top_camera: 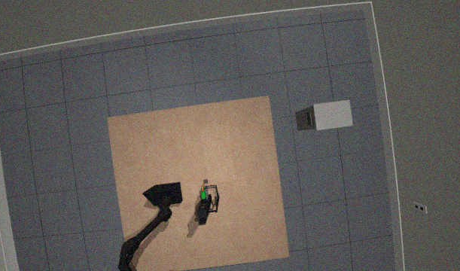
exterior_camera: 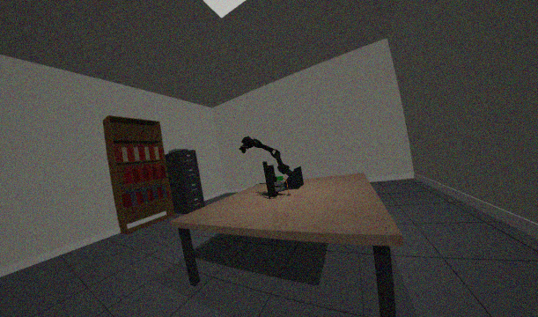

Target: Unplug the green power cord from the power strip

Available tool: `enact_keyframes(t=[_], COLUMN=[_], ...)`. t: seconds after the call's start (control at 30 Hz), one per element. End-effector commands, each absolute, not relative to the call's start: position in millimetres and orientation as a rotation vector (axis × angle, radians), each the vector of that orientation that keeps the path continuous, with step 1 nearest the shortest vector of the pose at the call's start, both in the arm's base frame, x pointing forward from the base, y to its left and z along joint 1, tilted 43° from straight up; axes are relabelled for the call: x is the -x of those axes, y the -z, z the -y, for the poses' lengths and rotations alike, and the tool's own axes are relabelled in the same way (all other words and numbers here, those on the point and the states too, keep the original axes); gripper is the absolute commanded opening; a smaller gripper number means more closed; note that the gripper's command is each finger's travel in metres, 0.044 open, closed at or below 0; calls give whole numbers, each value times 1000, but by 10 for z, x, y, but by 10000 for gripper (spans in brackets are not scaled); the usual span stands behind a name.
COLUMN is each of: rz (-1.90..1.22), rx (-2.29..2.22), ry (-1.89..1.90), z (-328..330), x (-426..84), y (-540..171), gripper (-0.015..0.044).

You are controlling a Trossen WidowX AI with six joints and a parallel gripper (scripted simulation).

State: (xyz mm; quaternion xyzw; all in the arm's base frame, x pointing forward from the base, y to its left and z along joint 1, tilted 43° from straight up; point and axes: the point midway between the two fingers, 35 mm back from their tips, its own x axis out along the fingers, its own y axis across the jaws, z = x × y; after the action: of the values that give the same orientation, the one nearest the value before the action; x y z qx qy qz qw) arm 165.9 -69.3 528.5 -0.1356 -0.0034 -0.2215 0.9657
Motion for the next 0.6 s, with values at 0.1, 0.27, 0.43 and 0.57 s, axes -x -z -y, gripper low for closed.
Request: enact_keyframes(t=[0.1, 0.27, 0.43, 0.57], rz=[-320, -549, -776, -953], rx=[393, 507, 657, 796], ry=[328, 217, 65, -72], z=[619, 435, 134, -139], x=[-2577, -3082, -3436, -3573], y=[-4532, -3880, -3137, -2514], gripper=[160, 160, 160, 160])
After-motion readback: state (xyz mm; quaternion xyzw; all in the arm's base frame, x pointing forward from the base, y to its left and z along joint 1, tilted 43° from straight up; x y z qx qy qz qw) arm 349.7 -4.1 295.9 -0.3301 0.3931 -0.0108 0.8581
